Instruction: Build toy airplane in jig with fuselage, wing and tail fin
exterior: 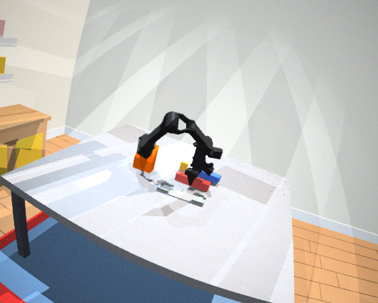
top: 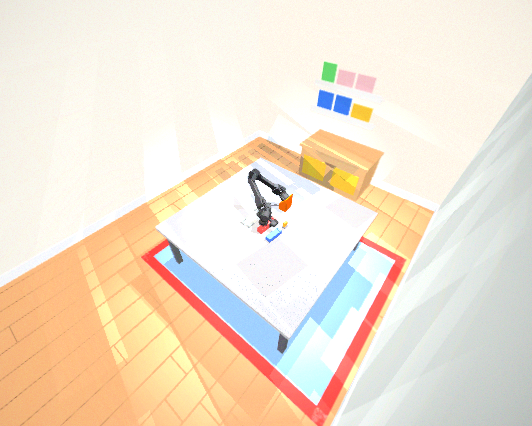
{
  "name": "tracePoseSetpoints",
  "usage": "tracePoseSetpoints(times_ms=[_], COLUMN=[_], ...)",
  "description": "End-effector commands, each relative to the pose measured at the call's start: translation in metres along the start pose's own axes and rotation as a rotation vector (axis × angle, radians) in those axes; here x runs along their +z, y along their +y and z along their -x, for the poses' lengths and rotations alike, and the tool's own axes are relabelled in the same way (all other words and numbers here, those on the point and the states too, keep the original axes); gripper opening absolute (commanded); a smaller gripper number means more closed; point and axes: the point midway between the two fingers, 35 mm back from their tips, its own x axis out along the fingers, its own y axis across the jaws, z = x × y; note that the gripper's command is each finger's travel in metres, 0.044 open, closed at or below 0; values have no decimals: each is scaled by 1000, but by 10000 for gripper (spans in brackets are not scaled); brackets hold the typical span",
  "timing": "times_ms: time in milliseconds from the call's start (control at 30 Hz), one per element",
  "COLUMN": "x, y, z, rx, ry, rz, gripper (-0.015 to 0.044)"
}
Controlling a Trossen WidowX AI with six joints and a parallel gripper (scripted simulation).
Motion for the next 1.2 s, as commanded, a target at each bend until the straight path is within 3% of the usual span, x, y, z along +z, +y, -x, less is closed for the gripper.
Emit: tracePoseSetpoints(times_ms=[0,233,433,1167], x=[0,0,3,7], y=[-1,-1,1,5], z=[-1,-1,9,75], rx=[-4,-4,0,11], ry=[-3,-3,-4,-4], rz=[6,6,6,8], gripper=[204,157,0,0])
